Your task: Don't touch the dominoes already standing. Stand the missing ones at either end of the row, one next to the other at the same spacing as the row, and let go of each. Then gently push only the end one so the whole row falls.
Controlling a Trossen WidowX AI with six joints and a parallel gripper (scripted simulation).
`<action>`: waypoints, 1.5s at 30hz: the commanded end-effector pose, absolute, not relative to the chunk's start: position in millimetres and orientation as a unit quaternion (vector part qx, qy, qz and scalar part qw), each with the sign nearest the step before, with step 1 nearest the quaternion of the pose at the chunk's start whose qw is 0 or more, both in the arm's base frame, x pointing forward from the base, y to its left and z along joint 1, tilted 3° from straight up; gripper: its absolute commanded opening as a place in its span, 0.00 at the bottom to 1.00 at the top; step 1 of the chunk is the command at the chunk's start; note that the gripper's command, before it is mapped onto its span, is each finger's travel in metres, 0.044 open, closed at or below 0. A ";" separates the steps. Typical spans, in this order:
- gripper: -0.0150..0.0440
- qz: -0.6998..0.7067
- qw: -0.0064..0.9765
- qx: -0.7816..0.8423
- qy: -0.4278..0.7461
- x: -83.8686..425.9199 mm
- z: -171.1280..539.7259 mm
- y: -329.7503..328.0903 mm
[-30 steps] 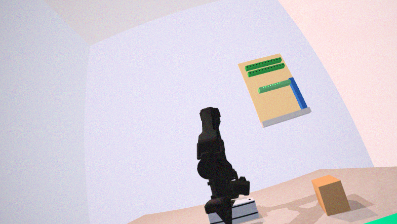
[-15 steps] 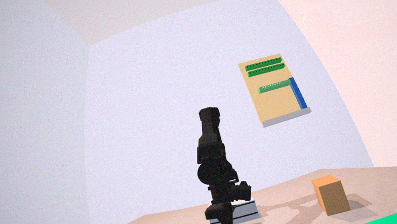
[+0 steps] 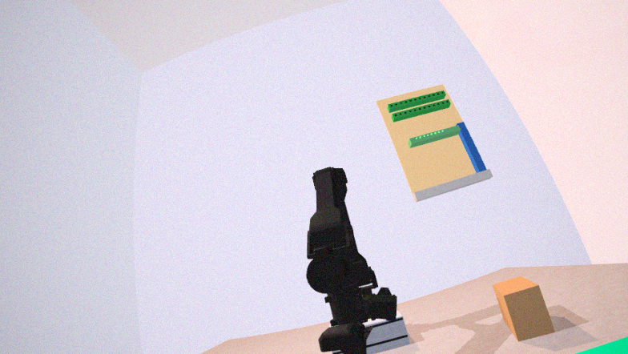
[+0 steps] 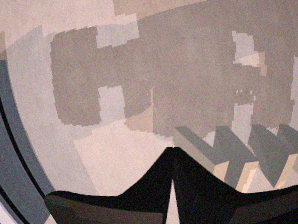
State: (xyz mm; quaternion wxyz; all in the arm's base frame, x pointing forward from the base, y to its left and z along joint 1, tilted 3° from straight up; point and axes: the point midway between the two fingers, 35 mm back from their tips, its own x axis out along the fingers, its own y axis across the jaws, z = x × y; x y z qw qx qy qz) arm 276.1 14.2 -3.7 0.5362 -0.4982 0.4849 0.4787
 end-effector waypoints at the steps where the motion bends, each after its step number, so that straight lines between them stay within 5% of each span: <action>1: 0.25 0.480 0.536 -0.496 0.487 275.3 -1.2 12.9; 11: 0.25 0.480 0.537 -0.499 0.483 297.6 57.0 11.3; 45: 0.25 0.480 0.537 -0.499 0.482 298.1 58.2 11.5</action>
